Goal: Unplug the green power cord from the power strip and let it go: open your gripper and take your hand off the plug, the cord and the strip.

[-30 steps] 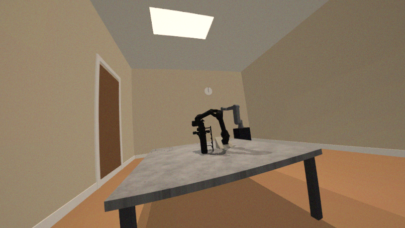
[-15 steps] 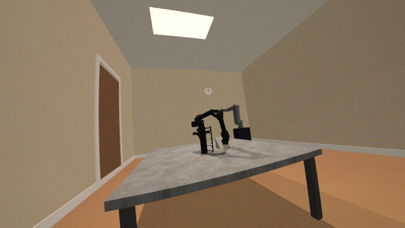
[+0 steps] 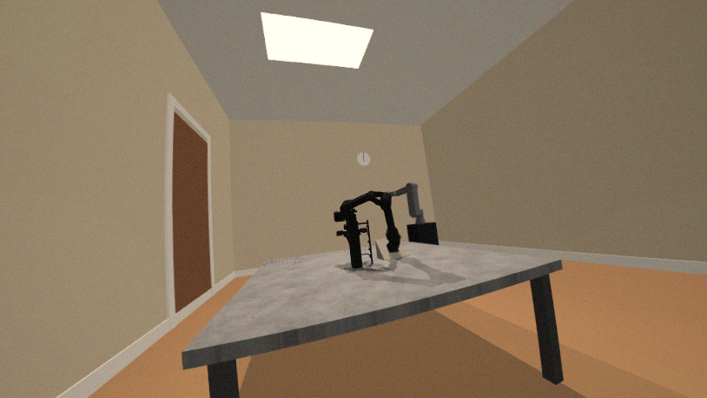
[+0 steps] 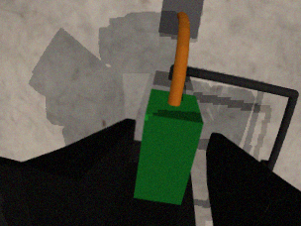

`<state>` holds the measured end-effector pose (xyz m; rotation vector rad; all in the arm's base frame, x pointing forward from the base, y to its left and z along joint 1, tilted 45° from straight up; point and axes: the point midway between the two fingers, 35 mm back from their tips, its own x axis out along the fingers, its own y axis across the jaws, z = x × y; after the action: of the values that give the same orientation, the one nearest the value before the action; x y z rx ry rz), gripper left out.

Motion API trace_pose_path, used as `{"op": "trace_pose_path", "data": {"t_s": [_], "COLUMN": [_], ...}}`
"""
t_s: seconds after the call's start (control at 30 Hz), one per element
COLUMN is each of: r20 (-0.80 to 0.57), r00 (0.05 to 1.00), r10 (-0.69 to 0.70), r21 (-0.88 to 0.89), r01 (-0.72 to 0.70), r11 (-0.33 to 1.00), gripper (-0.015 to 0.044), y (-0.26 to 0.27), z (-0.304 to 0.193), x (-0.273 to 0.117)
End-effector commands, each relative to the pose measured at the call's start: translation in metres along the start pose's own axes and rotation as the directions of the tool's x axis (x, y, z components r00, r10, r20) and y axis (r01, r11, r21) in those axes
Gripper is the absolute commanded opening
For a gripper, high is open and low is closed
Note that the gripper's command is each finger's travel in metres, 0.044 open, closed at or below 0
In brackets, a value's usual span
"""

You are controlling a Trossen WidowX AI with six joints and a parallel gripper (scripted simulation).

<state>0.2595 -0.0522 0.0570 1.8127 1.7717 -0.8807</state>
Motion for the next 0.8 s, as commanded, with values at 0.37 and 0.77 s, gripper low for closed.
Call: {"op": "trace_pose_path", "data": {"t_s": [0.37, 0.77], "r20": [-0.001, 0.001], "r00": [1.0, 1.0], "r10": [0.01, 0.001], "r21": [-0.002, -0.002], "r01": [-0.01, -0.001], "r11": [1.0, 1.0], "gripper": [0.016, 0.0022], "y": [0.0, 0.0], "z": [-0.004, -0.002], "x": [0.009, 0.008]}}
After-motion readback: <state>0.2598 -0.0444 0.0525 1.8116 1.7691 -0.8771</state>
